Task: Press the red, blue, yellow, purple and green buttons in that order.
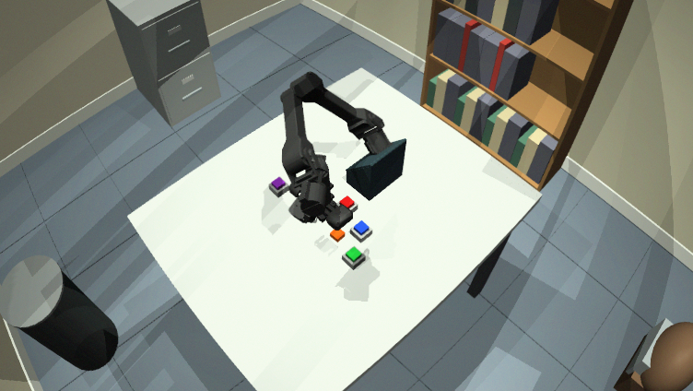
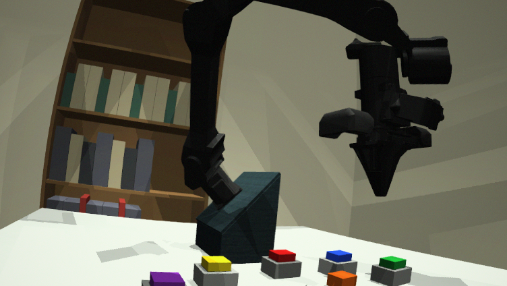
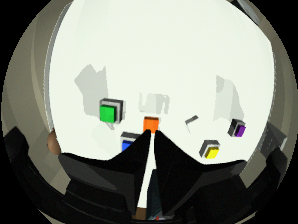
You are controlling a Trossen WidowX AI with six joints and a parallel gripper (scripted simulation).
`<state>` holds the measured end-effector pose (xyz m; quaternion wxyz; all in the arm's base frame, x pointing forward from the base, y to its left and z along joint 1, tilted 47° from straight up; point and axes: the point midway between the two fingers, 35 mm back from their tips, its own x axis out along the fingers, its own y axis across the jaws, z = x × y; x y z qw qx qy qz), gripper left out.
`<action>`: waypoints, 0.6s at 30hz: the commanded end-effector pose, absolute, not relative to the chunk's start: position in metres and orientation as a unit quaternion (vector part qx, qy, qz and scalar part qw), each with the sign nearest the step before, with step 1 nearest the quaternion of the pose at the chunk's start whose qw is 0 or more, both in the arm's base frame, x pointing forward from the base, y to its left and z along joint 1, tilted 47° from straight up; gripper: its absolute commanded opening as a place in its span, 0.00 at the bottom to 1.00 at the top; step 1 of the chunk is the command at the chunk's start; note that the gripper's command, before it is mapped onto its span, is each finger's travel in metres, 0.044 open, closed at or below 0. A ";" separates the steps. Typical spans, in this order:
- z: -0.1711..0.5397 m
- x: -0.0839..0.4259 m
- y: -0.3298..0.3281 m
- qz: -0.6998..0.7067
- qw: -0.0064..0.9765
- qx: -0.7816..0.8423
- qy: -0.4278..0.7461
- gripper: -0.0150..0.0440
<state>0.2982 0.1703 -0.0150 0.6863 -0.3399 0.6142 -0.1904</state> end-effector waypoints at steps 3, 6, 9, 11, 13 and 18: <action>-0.080 0.264 0.211 -0.210 0.687 -0.334 0.611 0.29; -0.090 0.257 0.216 -0.214 0.687 -0.333 0.610 0.29; -0.090 0.257 0.216 -0.214 0.687 -0.333 0.610 0.29; -0.090 0.257 0.216 -0.214 0.687 -0.333 0.610 0.29; -0.098 0.260 0.210 -0.214 0.687 -0.333 0.609 0.29; -0.133 0.268 0.172 -0.215 0.687 -0.334 0.609 0.29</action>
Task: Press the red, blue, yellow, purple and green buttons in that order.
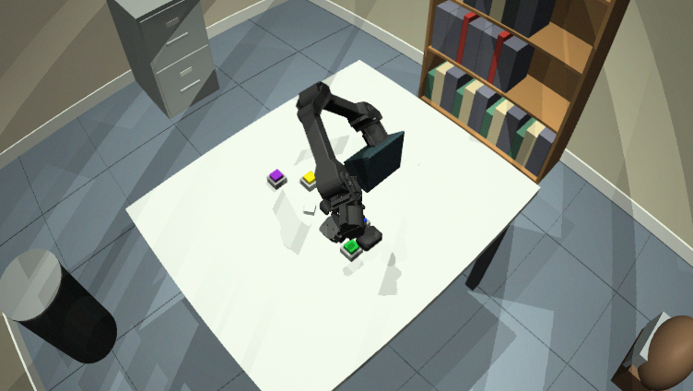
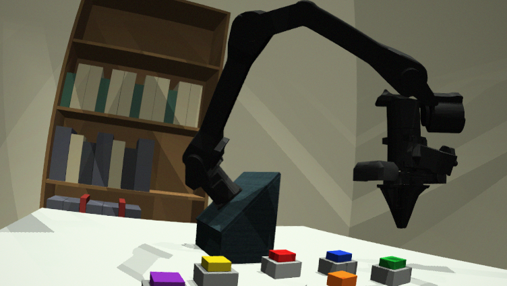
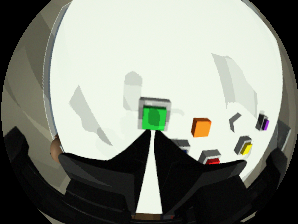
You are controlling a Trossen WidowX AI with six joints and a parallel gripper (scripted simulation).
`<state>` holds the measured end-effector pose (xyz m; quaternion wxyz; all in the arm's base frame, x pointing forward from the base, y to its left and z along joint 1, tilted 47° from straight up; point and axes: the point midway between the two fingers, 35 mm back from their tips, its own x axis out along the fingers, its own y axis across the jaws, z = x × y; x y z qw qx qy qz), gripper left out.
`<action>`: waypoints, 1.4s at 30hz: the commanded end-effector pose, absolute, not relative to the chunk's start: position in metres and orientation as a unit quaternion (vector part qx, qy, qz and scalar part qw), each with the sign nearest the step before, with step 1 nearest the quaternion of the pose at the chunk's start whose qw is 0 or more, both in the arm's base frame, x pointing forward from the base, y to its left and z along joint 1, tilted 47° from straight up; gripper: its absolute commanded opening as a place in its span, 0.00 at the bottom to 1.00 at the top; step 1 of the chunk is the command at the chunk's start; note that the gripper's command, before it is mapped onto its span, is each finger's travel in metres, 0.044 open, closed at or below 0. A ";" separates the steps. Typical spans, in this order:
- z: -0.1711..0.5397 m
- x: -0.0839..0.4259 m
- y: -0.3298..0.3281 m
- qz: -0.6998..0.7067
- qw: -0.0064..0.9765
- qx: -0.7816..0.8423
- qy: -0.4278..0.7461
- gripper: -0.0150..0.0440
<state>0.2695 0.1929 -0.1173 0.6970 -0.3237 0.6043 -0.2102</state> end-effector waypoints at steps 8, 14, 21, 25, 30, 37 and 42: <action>-0.138 0.269 0.167 -0.215 0.687 -0.334 0.609 0.29; -0.145 0.271 0.160 -0.215 0.687 -0.334 0.608 0.29; -0.153 0.273 0.152 -0.216 0.687 -0.335 0.608 0.29; -0.156 0.274 0.148 -0.216 0.687 -0.335 0.608 0.29; -0.157 0.274 0.148 -0.216 0.687 -0.335 0.608 0.29; -0.157 0.274 0.148 -0.216 0.687 -0.335 0.608 0.29; -0.157 0.274 0.148 -0.216 0.687 -0.335 0.608 0.29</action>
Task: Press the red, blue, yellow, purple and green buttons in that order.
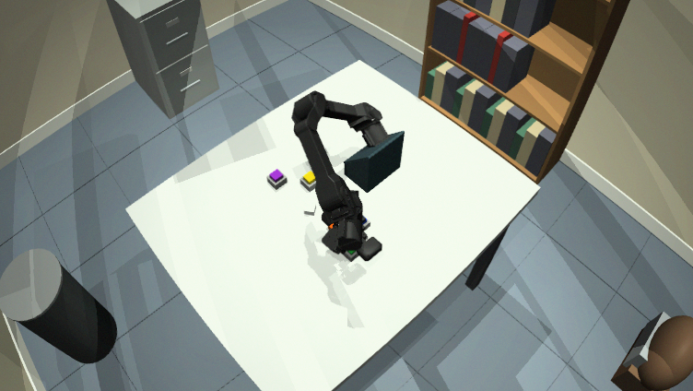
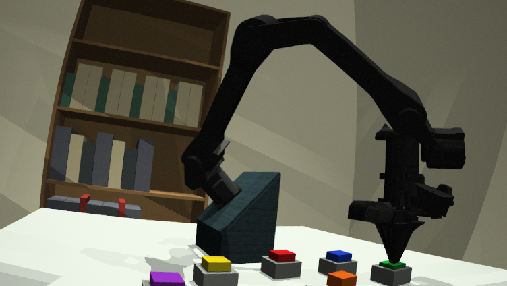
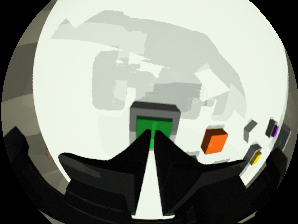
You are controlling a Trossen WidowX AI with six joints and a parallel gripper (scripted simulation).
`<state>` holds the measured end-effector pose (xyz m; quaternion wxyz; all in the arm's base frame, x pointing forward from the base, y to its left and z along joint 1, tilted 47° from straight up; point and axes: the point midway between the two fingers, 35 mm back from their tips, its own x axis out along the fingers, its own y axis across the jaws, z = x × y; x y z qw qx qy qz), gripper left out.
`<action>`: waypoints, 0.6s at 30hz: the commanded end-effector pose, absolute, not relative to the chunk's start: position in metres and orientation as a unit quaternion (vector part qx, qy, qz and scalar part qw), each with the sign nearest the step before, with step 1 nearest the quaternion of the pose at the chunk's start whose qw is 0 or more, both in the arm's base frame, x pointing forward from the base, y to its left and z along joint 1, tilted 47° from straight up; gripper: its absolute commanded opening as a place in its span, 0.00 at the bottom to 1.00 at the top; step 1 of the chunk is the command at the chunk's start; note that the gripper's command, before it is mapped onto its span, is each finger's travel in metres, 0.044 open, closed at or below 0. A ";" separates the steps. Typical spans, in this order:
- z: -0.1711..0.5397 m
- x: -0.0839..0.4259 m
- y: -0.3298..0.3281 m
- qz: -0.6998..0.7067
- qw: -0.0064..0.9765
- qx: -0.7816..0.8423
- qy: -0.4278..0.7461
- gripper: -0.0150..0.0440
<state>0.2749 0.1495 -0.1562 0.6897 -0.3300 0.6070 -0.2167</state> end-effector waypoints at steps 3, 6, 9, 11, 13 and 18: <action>-0.149 0.273 0.157 -0.216 0.689 -0.331 0.608 0.29; -0.133 0.268 0.172 -0.215 0.687 -0.334 0.609 0.29; -0.133 0.268 0.172 -0.215 0.687 -0.334 0.609 0.29; -0.130 0.261 0.180 -0.214 0.687 -0.334 0.609 0.38; -0.120 0.239 0.199 -0.212 0.687 -0.333 0.610 0.47; -0.107 0.207 0.221 -0.213 0.686 -0.333 0.611 0.69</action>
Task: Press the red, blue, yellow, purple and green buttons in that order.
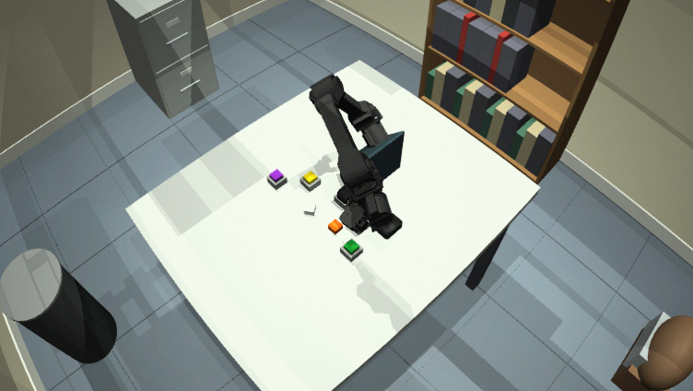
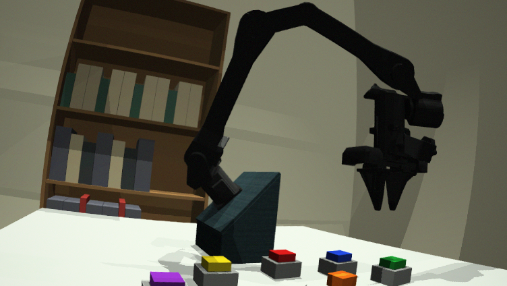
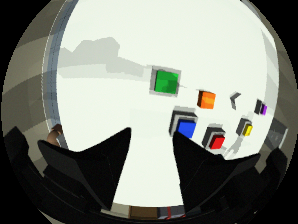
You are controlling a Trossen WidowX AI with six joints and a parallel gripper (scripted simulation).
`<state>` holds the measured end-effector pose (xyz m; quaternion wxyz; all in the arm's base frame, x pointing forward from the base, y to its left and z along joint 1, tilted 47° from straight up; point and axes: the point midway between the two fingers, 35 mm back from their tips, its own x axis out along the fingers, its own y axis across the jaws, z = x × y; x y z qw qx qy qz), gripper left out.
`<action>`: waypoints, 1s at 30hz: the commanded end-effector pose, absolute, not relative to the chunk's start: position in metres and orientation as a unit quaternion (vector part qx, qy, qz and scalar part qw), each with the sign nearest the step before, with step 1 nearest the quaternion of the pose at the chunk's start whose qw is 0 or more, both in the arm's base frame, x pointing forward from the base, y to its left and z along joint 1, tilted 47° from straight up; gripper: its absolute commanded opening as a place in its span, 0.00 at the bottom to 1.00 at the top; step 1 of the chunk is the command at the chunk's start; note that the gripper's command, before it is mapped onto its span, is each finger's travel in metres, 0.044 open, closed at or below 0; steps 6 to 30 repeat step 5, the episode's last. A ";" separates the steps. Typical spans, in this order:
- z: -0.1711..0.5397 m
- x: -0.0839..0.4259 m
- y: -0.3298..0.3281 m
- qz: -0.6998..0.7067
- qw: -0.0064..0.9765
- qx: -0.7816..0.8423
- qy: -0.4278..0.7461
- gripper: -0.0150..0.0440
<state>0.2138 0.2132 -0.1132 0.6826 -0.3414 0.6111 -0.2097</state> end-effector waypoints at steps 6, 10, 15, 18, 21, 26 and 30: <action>-0.107 0.207 0.221 -0.213 0.686 -0.333 0.611 0.87; -0.107 0.207 0.221 -0.213 0.686 -0.333 0.611 0.87; -0.107 0.207 0.221 -0.213 0.686 -0.333 0.611 0.87; -0.107 0.207 0.221 -0.213 0.686 -0.333 0.611 0.87; -0.107 0.207 0.221 -0.213 0.686 -0.333 0.611 0.87; -0.107 0.207 0.221 -0.213 0.686 -0.333 0.611 0.87; -0.107 0.207 0.221 -0.213 0.686 -0.333 0.611 0.87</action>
